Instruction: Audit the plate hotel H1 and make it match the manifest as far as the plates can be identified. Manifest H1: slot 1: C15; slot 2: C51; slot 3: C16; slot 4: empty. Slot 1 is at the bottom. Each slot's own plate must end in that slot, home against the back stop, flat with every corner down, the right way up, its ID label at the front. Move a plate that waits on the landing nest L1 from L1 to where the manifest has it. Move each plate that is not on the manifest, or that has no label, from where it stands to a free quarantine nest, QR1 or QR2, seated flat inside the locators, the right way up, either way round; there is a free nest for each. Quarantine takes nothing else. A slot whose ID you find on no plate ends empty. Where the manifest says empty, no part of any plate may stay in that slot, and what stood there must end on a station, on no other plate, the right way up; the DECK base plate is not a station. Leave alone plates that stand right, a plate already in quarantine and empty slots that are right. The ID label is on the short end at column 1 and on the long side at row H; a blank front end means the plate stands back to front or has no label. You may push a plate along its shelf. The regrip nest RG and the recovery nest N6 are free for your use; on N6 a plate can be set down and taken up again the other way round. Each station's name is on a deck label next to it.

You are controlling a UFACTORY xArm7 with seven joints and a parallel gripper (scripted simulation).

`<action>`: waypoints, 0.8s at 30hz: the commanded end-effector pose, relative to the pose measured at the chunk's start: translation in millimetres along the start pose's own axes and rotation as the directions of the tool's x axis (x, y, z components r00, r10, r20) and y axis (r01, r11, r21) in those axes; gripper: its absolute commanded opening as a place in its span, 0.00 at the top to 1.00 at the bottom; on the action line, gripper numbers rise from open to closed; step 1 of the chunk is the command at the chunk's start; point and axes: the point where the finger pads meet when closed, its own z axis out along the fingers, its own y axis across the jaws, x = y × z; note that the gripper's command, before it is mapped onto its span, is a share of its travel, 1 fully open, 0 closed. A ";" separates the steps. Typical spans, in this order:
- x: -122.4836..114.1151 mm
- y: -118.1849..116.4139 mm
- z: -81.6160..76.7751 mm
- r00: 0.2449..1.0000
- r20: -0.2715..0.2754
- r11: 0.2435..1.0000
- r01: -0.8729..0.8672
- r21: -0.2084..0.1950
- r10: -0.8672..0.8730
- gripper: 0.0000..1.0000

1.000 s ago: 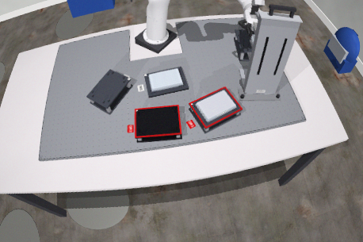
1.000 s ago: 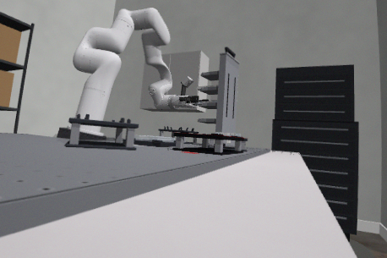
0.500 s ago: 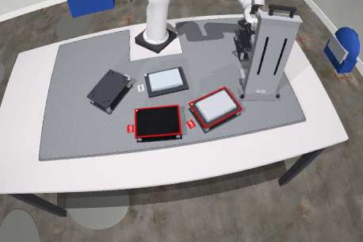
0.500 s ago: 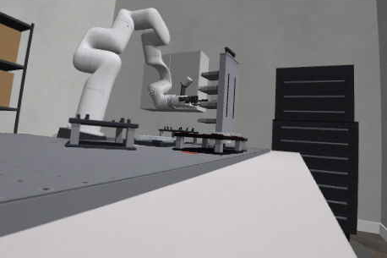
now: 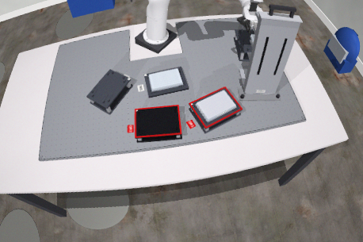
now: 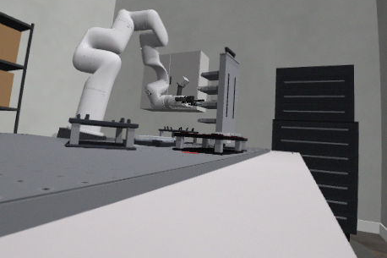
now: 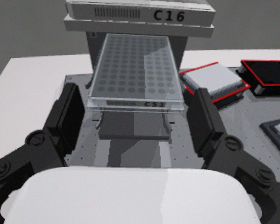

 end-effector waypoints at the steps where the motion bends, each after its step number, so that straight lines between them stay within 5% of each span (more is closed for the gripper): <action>1: 1.0 -0.8 -6.7 1.000 0.001 1.000 -0.003 0.000 0.003 0.00; 24: 1.0 -0.8 -41.8 1.000 0.001 1.000 -0.003 0.000 0.003 0.00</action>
